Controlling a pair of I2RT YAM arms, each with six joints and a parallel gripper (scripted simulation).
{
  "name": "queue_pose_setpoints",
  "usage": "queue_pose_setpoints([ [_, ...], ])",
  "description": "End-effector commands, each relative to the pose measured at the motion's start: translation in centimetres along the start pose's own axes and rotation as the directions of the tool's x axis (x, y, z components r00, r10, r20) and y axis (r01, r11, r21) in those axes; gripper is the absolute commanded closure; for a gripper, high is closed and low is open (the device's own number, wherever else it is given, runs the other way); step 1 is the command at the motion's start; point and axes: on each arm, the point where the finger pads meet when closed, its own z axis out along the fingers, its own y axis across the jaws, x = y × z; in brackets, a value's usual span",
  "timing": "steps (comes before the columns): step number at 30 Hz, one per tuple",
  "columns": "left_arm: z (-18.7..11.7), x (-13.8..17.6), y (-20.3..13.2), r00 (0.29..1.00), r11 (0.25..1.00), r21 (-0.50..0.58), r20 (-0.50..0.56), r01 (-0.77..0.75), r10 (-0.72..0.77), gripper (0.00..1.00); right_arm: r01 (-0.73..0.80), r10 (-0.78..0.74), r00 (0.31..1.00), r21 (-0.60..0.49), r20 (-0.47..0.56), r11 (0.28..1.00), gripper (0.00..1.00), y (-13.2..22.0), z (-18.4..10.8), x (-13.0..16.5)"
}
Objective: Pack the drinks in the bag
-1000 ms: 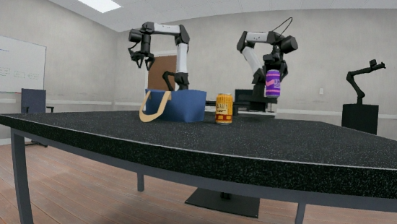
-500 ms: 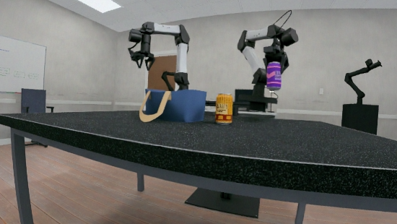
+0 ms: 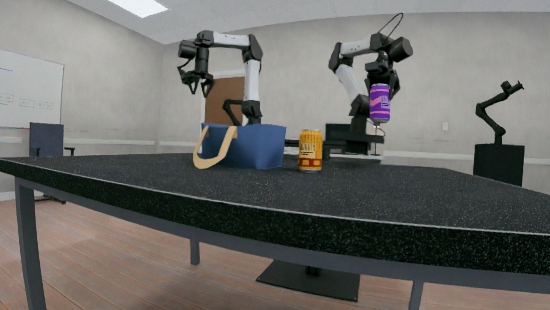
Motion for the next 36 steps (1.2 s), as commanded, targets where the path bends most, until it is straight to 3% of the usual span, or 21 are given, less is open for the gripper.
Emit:
queue_pose_setpoints([
  [1, -1.0, -1.2, 0.8, 0.998, 0.998, -0.055, 0.047, -0.028, 0.03, 0.3, 0.0, 0.001, 1.0, -0.015, 0.023, 1.0, 0.14, 0.4, -0.3, -0.2],
  [3, 0.1, -0.4, 0.1, 0.999, 1.0, -0.019, 0.03, -0.014, 0.014, 0.3, 0.0, 0.001, 1.0, -0.015, 0.023, 1.0, 0.14, 0.4, -0.3, -0.2],
  [9, -0.6, -1.0, 0.6, 0.999, 0.999, -0.044, 0.042, -0.024, 0.025, 0.3, 0.0, 0.001, 1.0, -0.015, 0.023, 1.0, 0.14, 0.4, -0.3, -0.2],
  [10, 0.3, -0.3, -0.2, 0.999, 0.999, -0.039, 0.006, 0.033, -0.033, 0.3, 0.0, 0.001, 1.0, -0.015, 0.023, 1.0, 0.14, 0.4, -0.3, -0.2],
  [22, 0.5, -3.3, -2.5, 0.999, 0.996, -0.074, 0.037, 0.041, -0.038, 0.3, 0.0, 0.001, 1.0, -0.015, 0.023, 1.0, 0.14, 0.4, -0.3, -0.2],
  [25, 0.2, -3.7, -2.9, 0.998, 0.998, -0.055, 0.048, -0.025, 0.028, 0.3, 0.0, 0.001, 1.0, -0.015, 0.023, 1.0, 0.14, 0.4, -0.3, -0.2],
  [26, 1.2, -3.2, -3.2, 0.999, 0.997, -0.065, 0.023, 0.047, -0.045, 0.3, 0.0, 0.001, 1.0, -0.015, 0.023, 1.0, 0.14, 0.4, -0.3, -0.2],
  [30, 0.4, -5.1, -3.7, 0.997, 0.995, -0.087, 0.067, 0.042, -0.037, 0.3, 0.0, 0.001, 1.0, -0.015, 0.023, 1.0, 0.14, 0.4, -0.3, -0.2],
  [32, 1.8, -4.3, -4.7, 0.999, 0.997, -0.069, 0.03, 0.045, -0.043, 0.3, 0.0, 0.001, 1.0, -0.015, 0.023, 1.0, 0.14, 0.4, -0.3, -0.2],
  [36, 1.6, -5.7, -5.4, 0.998, 0.996, -0.075, 0.046, 0.047, -0.043, 0.3, 0.0, 0.001, 1.0, -0.015, 0.023, 1.0, 0.14, 0.4, -0.3, -0.2],
])
